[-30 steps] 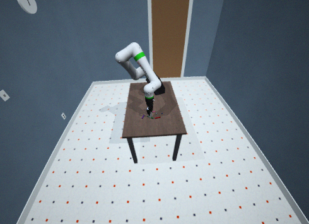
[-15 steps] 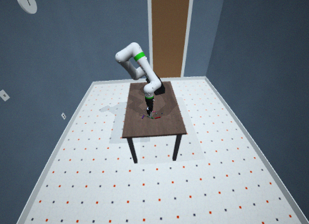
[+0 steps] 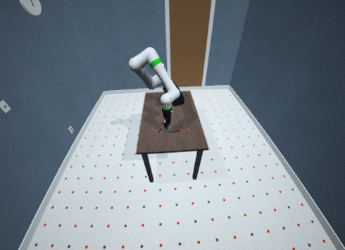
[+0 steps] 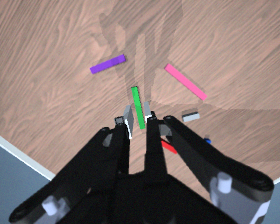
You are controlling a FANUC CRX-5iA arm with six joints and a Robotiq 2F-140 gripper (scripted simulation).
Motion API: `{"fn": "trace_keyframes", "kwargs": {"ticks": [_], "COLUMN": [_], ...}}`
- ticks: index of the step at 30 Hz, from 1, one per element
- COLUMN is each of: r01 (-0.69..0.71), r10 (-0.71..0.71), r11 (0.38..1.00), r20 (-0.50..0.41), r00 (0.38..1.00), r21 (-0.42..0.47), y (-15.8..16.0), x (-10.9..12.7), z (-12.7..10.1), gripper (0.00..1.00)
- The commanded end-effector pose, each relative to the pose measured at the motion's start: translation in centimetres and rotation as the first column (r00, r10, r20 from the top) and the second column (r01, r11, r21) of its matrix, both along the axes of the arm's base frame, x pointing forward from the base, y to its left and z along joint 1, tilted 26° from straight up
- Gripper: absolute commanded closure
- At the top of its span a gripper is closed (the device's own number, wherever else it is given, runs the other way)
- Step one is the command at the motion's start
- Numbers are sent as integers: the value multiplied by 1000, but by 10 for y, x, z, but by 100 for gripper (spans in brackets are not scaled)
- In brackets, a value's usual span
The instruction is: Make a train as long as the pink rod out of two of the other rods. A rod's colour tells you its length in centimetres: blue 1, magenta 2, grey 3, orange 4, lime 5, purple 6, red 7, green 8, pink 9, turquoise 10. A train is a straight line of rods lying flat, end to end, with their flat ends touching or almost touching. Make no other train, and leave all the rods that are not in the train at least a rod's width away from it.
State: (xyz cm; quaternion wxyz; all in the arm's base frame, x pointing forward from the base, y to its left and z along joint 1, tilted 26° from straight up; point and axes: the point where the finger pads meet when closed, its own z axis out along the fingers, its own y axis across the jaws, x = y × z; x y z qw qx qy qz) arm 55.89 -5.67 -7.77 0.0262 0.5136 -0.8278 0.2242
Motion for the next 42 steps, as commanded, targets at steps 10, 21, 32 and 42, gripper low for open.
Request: {"fn": "trace_keyframes", "kwargs": {"ticks": [10, 21, 32, 42], "r01": [0, 0, 0, 0], "r10": [0, 0, 0, 0], "r11": [1000, 1000, 1000, 1000], "r20": [0, 0, 0, 0], "r00": [1000, 1000, 1000, 1000], "r21": [0, 0, 0, 0], "y": [0, -2, -6, -7], "x": [0, 1, 3, 3], "z": [0, -6, -13, -15], "gripper": [85, 85, 85, 85]}}
